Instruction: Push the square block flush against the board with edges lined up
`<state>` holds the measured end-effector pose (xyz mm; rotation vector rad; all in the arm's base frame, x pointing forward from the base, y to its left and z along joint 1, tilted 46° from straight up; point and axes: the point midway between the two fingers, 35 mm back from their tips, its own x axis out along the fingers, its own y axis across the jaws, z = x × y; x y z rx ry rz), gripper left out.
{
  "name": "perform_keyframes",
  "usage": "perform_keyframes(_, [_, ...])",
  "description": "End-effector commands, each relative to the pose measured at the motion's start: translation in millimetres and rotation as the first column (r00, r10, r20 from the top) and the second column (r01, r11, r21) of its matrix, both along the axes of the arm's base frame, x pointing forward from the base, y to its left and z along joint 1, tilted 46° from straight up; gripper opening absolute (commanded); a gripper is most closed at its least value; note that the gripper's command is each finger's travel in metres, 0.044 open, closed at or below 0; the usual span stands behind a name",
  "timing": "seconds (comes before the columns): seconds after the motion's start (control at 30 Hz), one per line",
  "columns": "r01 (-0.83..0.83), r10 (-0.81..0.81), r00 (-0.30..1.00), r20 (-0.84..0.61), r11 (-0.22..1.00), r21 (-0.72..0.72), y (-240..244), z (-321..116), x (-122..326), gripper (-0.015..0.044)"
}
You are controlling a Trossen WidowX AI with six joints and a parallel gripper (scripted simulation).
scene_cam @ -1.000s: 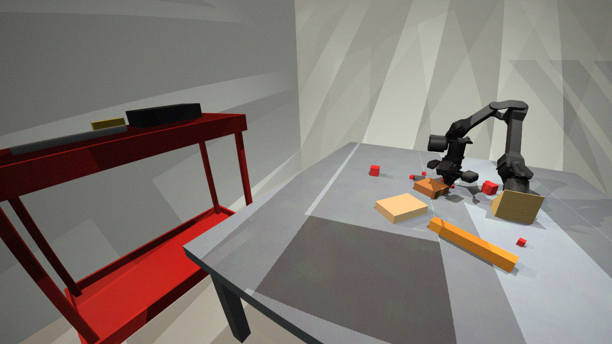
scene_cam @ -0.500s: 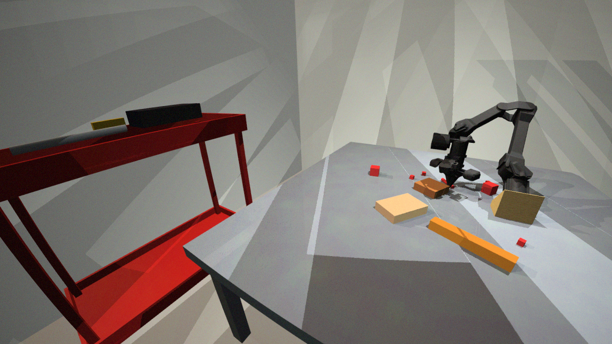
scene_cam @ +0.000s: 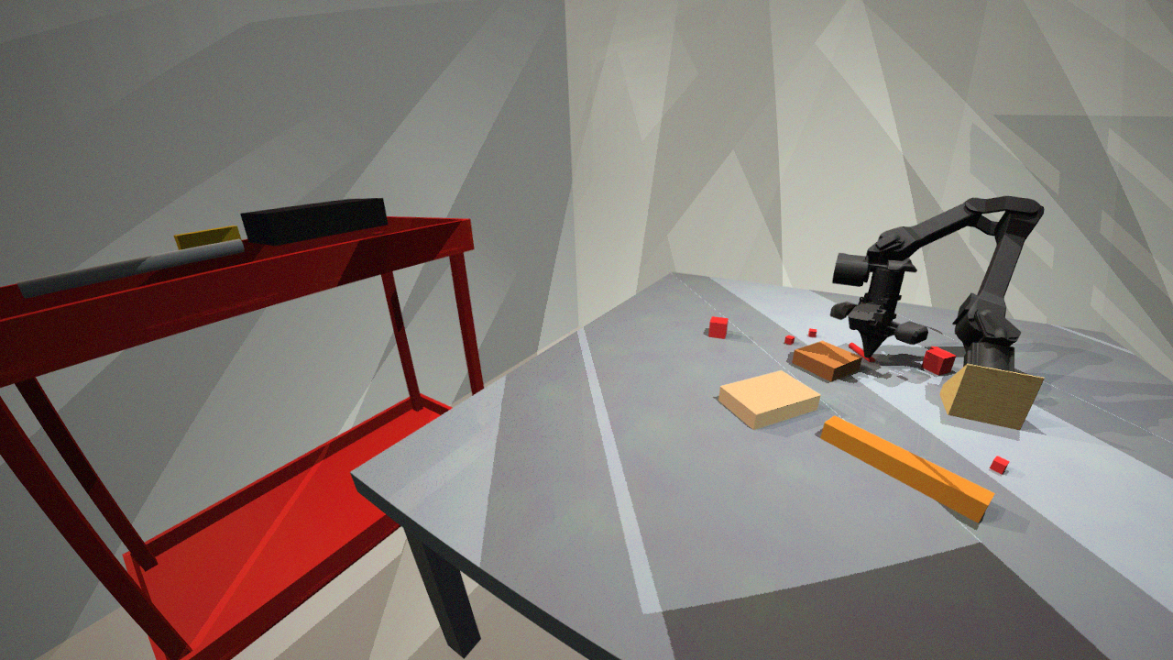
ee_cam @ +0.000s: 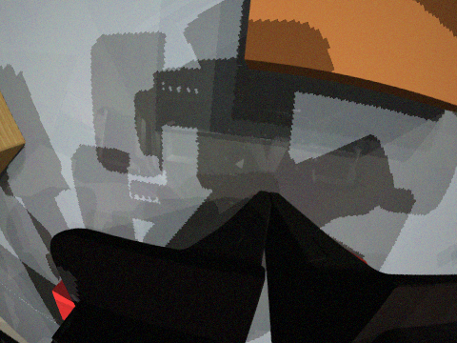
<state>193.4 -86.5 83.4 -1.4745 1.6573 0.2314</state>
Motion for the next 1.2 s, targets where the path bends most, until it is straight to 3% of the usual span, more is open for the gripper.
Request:
perform_keyframes(0.0, [-0.004,0.004,1.0,0.003,1.0,0.004,17.7,15.5,2.2,0.0])
perform_keyframes(0.13, [-0.004,0.004,1.0,-0.004,1.0,-0.003,36.2,35.1,-1.6,0.0])
perform_keyframes(0.4, [0.002,-0.002,1.0,0.003,1.0,-0.004,54.1,17.4,4.4,0.0])
perform_keyframes(0.67, [0.002,-0.001,1.0,0.005,1.0,-0.007,15.5,-18.2,10.2,0.0])
perform_keyframes(1.17, [0.001,-0.001,1.0,0.005,1.0,-0.006,17.7,-22.1,13.9,0.0])
